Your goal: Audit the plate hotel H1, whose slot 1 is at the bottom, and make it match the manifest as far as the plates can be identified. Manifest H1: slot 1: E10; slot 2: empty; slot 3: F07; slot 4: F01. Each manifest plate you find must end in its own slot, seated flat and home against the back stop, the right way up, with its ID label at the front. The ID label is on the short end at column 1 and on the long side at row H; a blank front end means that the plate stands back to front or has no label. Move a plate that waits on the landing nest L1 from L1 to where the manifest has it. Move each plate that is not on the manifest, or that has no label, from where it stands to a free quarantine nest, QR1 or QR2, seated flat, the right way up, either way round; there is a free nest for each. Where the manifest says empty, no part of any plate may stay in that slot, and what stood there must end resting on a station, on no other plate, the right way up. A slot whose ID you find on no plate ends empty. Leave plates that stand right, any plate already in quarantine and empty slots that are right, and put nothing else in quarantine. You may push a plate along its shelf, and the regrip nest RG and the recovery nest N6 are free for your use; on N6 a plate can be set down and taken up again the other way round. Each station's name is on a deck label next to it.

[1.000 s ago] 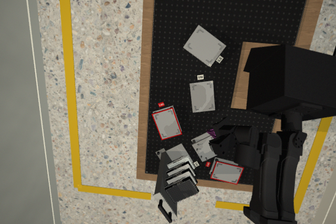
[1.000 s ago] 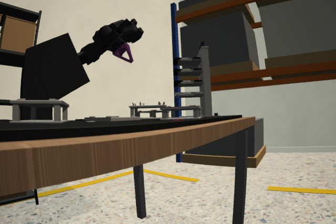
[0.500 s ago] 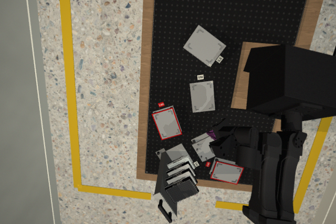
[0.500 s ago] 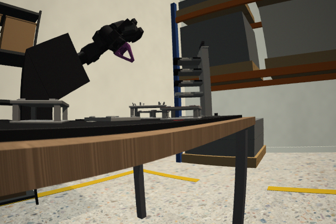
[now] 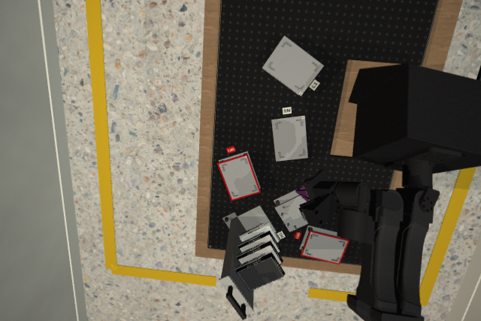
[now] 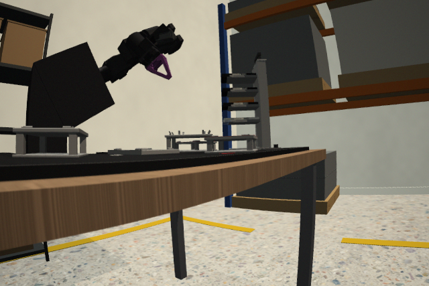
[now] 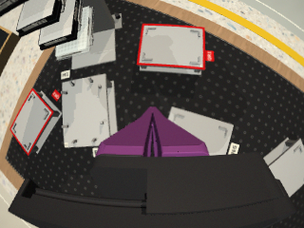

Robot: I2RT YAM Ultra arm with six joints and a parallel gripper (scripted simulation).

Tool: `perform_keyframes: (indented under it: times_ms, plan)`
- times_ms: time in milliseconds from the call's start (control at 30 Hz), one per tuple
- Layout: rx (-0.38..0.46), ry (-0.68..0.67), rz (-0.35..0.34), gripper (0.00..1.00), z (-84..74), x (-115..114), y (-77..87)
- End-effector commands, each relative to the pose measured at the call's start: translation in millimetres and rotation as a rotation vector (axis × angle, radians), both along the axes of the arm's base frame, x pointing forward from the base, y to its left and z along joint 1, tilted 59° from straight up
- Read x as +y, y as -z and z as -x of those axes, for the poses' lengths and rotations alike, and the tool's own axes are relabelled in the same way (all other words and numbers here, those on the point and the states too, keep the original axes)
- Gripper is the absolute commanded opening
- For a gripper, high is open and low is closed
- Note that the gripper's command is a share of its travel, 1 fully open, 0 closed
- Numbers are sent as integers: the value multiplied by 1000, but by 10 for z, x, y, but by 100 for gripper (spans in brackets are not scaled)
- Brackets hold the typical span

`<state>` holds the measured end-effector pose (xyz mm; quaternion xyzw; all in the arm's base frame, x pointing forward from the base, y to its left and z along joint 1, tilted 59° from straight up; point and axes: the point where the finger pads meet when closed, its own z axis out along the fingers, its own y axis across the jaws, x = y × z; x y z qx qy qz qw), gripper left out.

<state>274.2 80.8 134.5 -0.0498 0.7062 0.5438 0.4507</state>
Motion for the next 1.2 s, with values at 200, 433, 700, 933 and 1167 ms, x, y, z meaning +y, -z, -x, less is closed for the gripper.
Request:
perform_keyframes:
  times_ms: [200,433,700,933,1167]
  plan:
    - [-144,36,36,0,-46,-40,-222]
    - [-144,36,36,0,-46,-40,-222]
    - [-139,39,34,0,40,50,-366]
    - [-148,39,37,0,121,133,-497]
    - [-148,38,37,0,233,251,-669]
